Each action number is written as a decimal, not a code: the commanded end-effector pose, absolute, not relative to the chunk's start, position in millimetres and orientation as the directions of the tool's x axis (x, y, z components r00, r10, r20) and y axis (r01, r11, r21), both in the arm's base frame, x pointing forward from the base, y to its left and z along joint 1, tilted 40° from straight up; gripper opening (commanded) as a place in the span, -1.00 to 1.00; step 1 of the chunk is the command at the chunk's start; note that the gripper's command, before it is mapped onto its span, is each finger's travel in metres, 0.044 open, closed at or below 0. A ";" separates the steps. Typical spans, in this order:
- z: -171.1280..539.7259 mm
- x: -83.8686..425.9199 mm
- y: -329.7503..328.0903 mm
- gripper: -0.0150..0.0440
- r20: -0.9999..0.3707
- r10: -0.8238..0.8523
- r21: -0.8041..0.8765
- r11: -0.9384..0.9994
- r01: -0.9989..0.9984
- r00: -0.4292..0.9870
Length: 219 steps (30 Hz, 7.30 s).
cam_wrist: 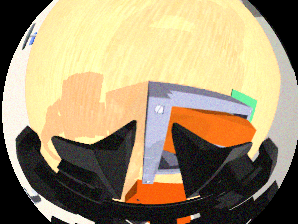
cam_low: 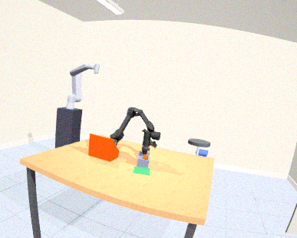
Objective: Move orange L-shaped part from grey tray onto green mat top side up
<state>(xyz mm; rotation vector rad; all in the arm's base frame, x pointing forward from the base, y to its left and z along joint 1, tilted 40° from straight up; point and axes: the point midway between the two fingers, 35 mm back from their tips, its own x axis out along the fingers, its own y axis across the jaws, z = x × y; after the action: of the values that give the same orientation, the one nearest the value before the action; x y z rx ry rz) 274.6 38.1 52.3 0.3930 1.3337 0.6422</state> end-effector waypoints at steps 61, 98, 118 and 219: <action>122.7 266.3 -22.5 0.12 -0.769 0.630 0.607 0.773 -0.186 0.110; 81.7 289.1 -81.5 0.46 -0.771 0.629 0.199 0.091 0.976 0.099; 50.0 293.9 -55.7 0.46 -0.770 0.630 0.200 0.091 0.976 0.100; 84.9 289.0 -84.3 -0.49 -0.771 0.629 0.199 0.091 0.976 0.099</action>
<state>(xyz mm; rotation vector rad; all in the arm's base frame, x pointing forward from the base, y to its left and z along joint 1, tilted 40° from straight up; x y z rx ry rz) 289.5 -80.7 81.1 1.6270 1.6114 -0.5809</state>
